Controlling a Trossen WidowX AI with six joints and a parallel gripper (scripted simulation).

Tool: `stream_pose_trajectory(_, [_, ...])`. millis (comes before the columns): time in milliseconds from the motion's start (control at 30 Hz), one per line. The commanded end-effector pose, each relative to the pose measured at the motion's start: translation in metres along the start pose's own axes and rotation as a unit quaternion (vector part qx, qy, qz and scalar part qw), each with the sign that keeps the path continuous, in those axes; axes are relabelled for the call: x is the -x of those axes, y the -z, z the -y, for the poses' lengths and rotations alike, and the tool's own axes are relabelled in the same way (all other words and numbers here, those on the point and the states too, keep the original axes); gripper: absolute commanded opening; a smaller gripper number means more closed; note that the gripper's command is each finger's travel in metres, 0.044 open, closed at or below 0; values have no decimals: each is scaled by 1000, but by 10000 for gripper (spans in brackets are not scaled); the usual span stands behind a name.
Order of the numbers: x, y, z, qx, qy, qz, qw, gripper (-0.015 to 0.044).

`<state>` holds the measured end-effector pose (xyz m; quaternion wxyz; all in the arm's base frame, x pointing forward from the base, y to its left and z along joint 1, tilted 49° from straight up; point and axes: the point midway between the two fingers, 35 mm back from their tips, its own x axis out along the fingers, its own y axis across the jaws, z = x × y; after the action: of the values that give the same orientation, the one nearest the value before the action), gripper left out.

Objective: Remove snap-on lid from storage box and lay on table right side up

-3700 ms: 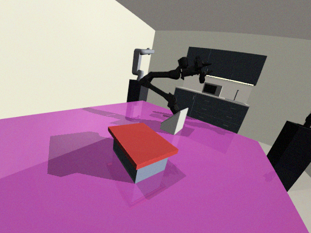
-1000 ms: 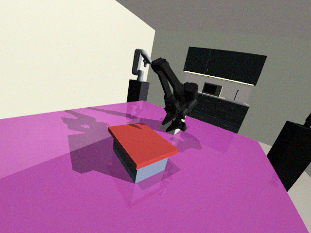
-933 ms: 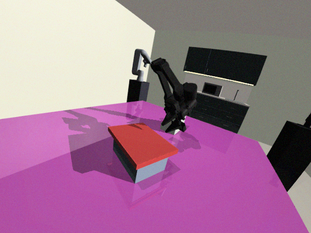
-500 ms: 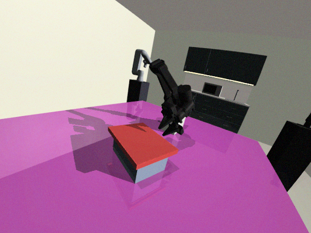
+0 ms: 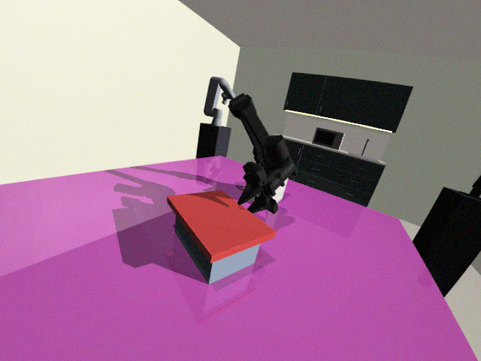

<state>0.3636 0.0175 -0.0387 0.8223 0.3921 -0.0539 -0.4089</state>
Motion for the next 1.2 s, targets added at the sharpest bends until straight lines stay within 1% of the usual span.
stream_pose_trajectory(0, [-6,0,3,7,-2,-1,1000,235])
stream_pose_trajectory(67, [-7,-1,2,7,-3,0,1000,235])
stream_pose_trajectory(167, [-7,-1,2,7,-3,0,1000,156])
stream_pose_trajectory(500, [-7,-1,2,7,-3,0,1000,90])
stream_pose_trajectory(600, [-7,-1,2,7,-3,0,1000,11])
stream_pose_trajectory(633, [-7,-1,2,7,-3,0,1000,0])
stream_pose_trajectory(1167, [-5,-2,0,4,-3,3,1000,0])
